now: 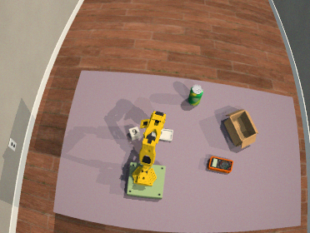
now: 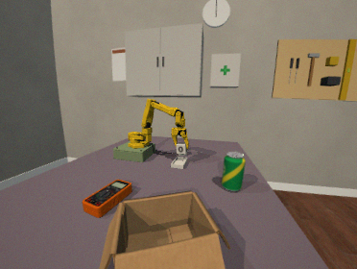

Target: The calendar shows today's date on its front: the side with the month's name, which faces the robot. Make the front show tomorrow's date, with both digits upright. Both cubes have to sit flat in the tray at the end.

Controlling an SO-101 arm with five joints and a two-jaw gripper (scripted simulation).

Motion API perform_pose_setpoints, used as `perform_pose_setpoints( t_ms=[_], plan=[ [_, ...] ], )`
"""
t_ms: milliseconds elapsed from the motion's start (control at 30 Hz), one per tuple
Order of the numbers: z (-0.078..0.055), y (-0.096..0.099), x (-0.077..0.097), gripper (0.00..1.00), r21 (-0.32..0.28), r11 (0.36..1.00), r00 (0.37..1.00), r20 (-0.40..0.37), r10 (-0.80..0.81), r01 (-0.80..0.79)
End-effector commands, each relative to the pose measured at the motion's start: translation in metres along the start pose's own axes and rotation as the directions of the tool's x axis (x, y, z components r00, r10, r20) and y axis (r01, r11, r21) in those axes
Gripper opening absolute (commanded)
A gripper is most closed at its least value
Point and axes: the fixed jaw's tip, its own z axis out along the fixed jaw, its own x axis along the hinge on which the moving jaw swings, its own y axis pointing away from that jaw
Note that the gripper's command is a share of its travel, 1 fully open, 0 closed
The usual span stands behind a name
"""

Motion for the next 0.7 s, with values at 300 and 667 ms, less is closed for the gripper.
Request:
perform_pose_setpoints(
  t_ms=[300,667],
  plan=[
    [-0.0030,0.0024,-0.0007,0.00,0.013,1.000,1.000,0.000,0.007,-0.007],
    [0.0004,0.0023,-0.0006,0.00,0.013,1.000,1.000,0.000,0.007,-0.007]
  ],
)
